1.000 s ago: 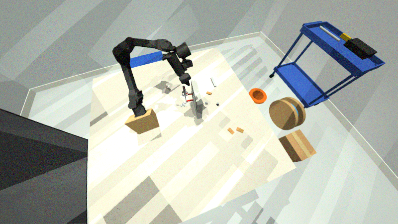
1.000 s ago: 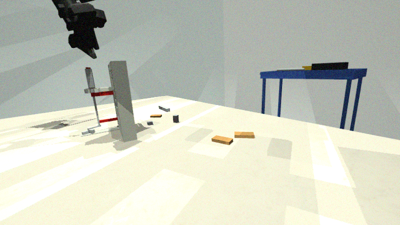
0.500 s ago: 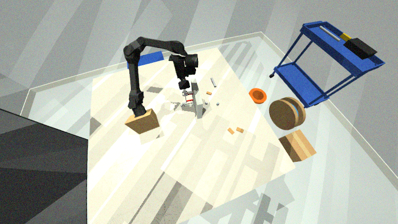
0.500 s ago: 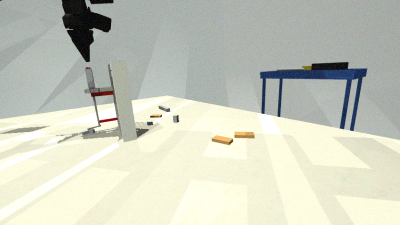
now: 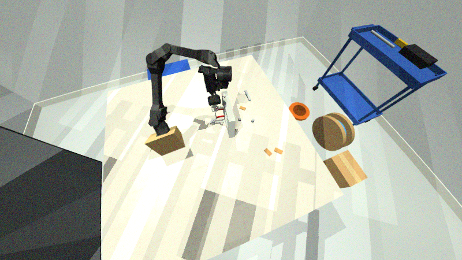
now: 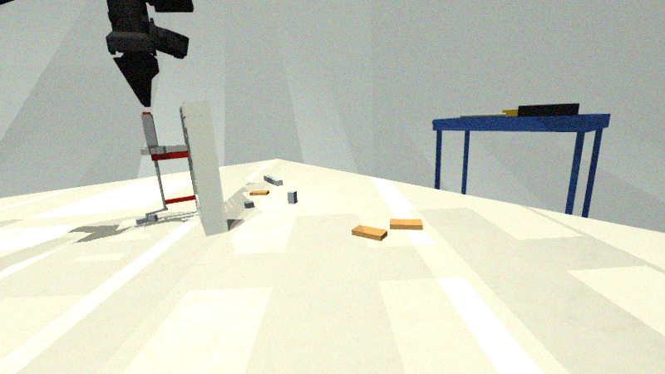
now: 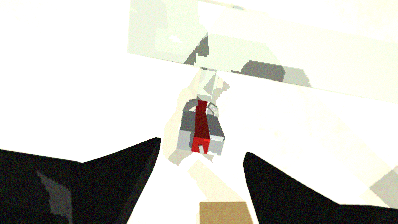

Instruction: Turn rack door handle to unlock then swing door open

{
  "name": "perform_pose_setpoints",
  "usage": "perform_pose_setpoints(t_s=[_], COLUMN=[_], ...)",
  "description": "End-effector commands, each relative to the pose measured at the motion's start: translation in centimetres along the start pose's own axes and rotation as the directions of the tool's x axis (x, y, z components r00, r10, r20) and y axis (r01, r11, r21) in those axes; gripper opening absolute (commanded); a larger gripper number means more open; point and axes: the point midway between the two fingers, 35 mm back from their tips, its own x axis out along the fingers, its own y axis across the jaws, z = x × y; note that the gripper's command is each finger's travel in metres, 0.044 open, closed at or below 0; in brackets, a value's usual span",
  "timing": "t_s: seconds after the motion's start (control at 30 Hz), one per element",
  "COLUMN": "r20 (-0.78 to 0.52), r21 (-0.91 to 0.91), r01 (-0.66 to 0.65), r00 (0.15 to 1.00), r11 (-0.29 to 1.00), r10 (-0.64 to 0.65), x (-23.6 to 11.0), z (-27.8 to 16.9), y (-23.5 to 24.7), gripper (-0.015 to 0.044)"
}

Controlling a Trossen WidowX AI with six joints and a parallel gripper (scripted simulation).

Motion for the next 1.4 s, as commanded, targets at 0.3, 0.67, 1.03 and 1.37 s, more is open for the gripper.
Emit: perform_pose_setpoints(t_s=[0.3,0.67,1.03,1.37], r20=[-0.003,-0.003,-0.003,-0.004], r21=[0.006,0.006,0.006,0.006], r01=[-0.006,-0.007,-0.009,-0.01], r00=[1.0,1.0,1.0,1.0], r11=[1.0,1.0,1.0,1.0], r10=[0.006,0.007,0.009,0.01], x=[2.3,4.1,5.8,6.1], z=[0.0,0.0,-0.2,-0.2], y=[0.1,0.1,0.2,0.2], gripper=[0.0292,0.0292,0.0292,0.0108])
